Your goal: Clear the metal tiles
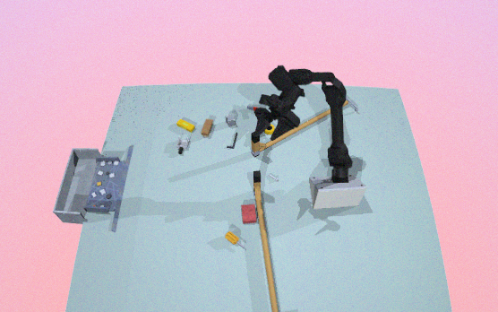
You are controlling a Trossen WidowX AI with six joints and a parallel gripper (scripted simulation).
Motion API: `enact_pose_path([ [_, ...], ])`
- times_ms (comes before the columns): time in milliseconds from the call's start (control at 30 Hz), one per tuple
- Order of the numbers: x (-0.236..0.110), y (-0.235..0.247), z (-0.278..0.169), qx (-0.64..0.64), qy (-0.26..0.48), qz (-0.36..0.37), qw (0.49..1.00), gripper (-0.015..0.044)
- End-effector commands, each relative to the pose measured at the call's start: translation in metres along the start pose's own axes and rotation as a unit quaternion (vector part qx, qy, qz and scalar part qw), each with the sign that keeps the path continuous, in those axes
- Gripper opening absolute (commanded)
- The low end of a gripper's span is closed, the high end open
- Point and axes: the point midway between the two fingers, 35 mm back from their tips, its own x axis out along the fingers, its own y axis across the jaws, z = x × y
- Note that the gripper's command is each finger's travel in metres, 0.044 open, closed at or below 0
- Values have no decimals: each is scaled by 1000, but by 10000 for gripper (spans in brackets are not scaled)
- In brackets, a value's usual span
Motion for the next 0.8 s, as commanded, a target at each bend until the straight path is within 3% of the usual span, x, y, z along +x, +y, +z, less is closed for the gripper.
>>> enact_pose_path([
  [0, 9, 21, -12, -30, 17, 3, 999, 440],
  [767, 26, 122, -74, -174, 65, 27, 982, 440],
])
